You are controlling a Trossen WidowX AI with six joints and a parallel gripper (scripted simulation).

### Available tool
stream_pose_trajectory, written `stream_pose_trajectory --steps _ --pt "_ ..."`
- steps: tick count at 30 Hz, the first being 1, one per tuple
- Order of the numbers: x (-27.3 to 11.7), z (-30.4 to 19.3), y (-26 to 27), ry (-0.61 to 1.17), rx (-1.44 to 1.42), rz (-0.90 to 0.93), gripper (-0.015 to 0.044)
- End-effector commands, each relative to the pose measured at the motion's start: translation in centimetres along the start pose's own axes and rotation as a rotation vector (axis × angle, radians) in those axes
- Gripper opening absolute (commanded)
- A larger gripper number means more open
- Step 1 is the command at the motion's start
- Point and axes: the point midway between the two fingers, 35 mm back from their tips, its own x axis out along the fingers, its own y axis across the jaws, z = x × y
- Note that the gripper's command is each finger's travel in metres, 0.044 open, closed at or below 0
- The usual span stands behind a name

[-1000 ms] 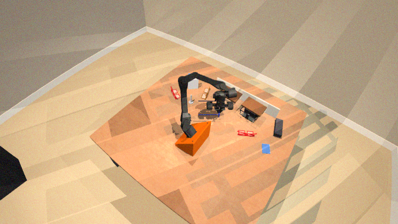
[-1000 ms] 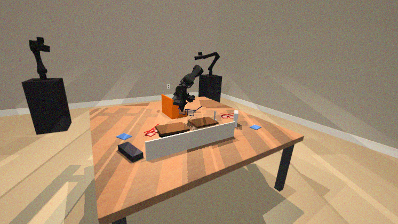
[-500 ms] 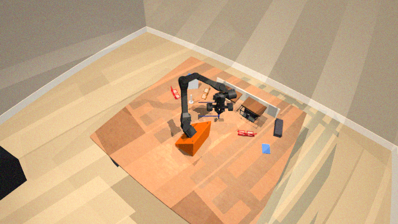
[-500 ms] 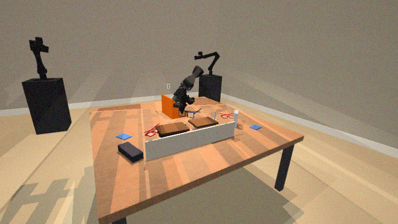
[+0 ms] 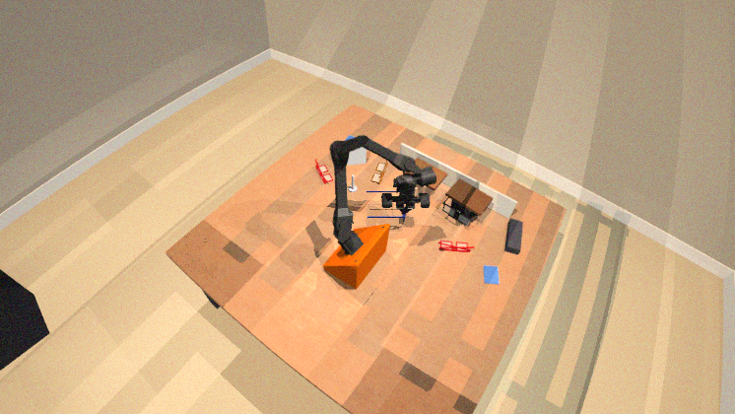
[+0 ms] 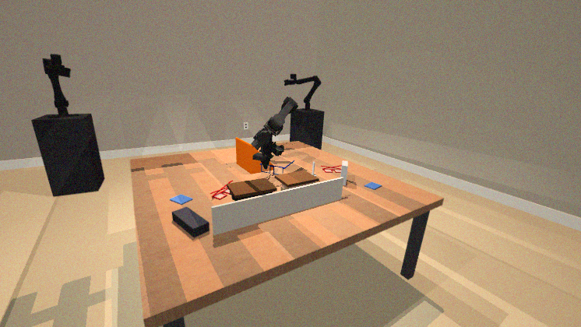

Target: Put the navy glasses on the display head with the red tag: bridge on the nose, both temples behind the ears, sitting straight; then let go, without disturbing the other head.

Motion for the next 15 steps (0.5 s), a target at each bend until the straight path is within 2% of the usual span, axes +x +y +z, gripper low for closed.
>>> stream_pose_trajectory --steps 1,15 --pt "0.7 -0.1 0.2 -0.001 0.009 0.009 0.0" --pt "2.1 -0.1 0.3 -0.001 0.008 0.009 0.0"
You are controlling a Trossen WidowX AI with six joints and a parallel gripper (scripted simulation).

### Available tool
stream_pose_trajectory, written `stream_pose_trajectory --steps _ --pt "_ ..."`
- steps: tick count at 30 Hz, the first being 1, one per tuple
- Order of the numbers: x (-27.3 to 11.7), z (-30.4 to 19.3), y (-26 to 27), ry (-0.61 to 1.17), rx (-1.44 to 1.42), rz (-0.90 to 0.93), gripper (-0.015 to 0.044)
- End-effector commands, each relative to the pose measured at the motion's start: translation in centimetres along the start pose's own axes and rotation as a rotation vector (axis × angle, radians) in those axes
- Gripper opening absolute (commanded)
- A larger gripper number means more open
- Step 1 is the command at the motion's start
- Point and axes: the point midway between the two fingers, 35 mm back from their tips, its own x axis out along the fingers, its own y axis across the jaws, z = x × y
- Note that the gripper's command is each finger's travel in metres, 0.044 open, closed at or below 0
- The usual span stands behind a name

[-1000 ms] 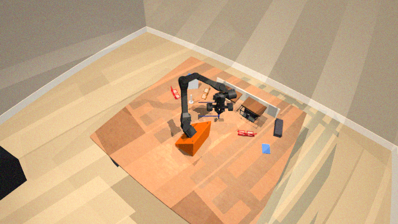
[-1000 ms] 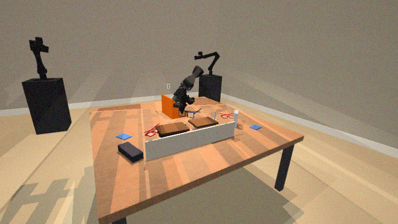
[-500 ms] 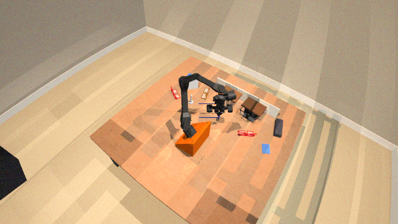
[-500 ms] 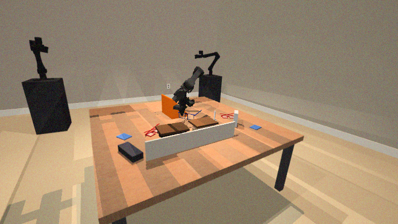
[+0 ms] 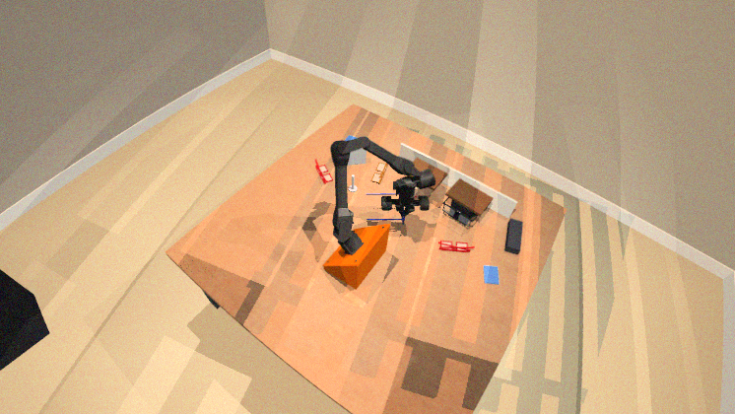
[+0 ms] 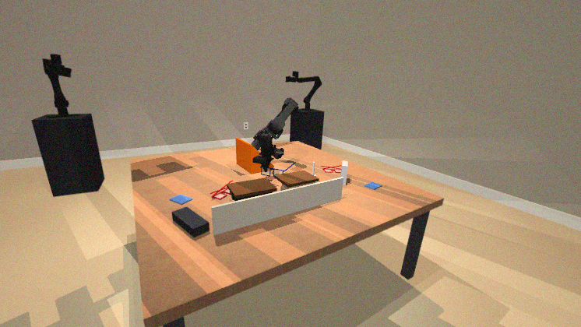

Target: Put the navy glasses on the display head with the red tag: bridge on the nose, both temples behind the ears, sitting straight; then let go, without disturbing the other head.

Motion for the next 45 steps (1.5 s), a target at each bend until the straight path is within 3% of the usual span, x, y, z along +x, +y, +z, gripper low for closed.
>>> stream_pose_trajectory --steps 1,37,41,45 --pt "0.7 -0.1 0.3 0.0 0.009 0.009 0.0" --pt "3.9 -0.3 0.8 -0.003 0.008 0.014 0.0" --pt "3.6 -0.2 0.5 -0.002 -0.001 0.007 0.0105" --pt "3.6 -0.2 0.5 -0.002 -0.001 0.007 0.0107"
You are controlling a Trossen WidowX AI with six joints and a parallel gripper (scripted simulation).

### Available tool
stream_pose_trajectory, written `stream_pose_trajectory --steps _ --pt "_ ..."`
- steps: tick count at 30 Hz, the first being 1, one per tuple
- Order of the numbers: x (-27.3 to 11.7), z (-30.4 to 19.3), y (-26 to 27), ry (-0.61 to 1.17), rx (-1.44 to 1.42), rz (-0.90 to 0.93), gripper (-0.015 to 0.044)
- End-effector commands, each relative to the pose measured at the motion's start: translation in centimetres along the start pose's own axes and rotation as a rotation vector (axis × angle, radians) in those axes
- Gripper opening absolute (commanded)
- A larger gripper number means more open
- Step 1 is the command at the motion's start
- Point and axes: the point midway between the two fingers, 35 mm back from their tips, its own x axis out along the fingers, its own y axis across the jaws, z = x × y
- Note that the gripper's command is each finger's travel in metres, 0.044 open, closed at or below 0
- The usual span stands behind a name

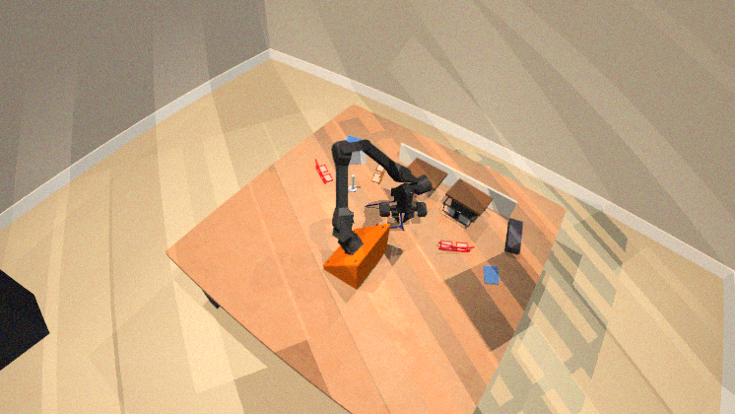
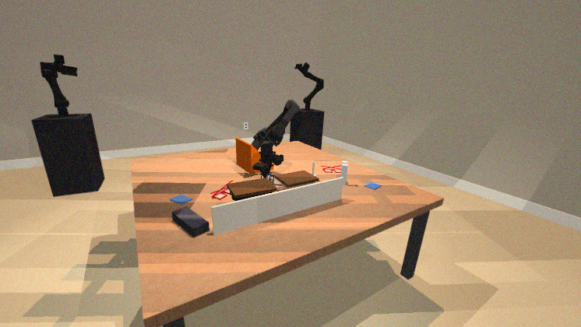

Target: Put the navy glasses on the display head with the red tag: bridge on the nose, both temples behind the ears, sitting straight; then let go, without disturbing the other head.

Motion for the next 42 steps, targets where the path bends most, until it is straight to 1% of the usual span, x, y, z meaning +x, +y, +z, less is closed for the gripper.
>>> stream_pose_trajectory --steps 1,33,35,40,42 --pt "0.0 0.0 0.0 0.0 -0.001 0.0 0.0107" --pt "-0.9 -0.1 1.4 -0.001 0.008 0.007 0.0107" --pt "-1.6 -0.1 1.2 0.0 0.008 0.006 0.0107" --pt "-5.5 -0.1 0.2 0.001 0.008 0.005 0.0107" --pt "-5.8 -0.1 0.1 0.001 0.008 0.005 0.0107"
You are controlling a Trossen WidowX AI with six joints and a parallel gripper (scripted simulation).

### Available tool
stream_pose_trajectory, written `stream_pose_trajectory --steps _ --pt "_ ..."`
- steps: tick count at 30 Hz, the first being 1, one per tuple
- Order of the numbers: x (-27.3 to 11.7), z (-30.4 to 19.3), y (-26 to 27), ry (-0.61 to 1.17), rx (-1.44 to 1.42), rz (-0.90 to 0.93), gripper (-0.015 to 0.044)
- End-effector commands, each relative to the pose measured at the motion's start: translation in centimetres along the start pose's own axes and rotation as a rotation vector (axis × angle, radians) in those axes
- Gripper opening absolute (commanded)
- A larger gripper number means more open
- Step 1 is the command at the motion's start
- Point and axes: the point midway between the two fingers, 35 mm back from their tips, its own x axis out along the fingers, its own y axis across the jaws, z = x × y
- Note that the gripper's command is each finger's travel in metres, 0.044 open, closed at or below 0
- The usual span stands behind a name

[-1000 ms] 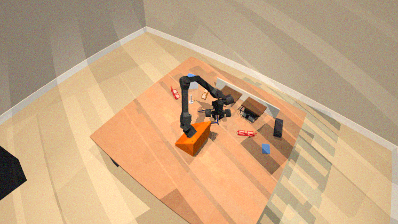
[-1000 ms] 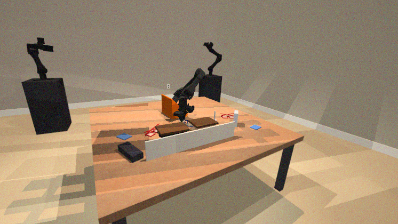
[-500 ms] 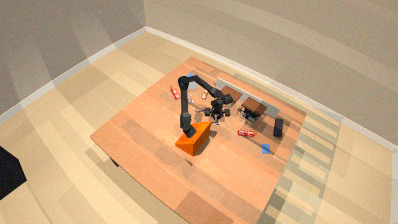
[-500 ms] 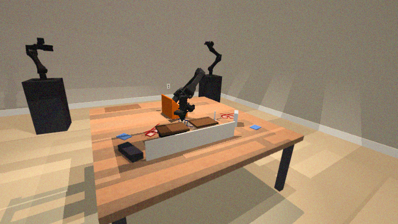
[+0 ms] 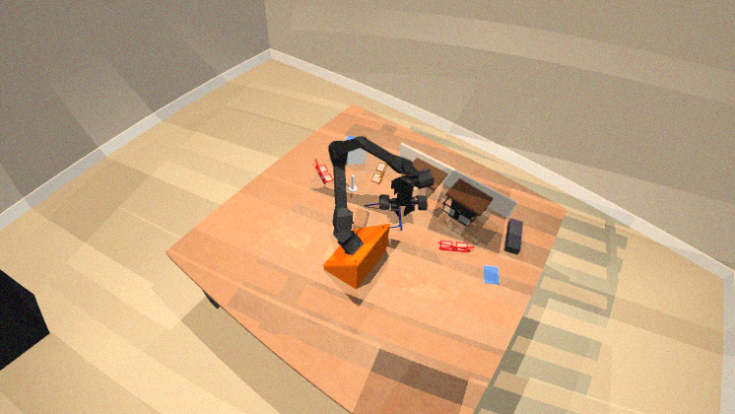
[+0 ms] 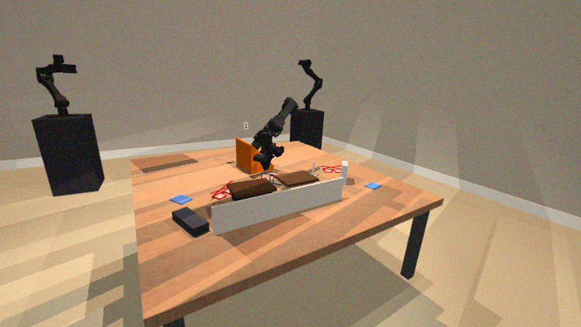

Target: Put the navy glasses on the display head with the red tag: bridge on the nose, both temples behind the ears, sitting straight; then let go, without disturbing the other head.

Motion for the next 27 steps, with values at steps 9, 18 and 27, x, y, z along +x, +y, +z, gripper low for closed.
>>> stream_pose_trajectory --steps 9,18,27 --pt "-0.85 0.08 -0.31 -0.006 -0.002 -0.009 0.02" --pt "-1.26 -0.22 0.51 0.004 0.002 -0.001 0.0147" --pt "-1.24 -0.22 0.51 0.004 0.002 -0.001 0.014"
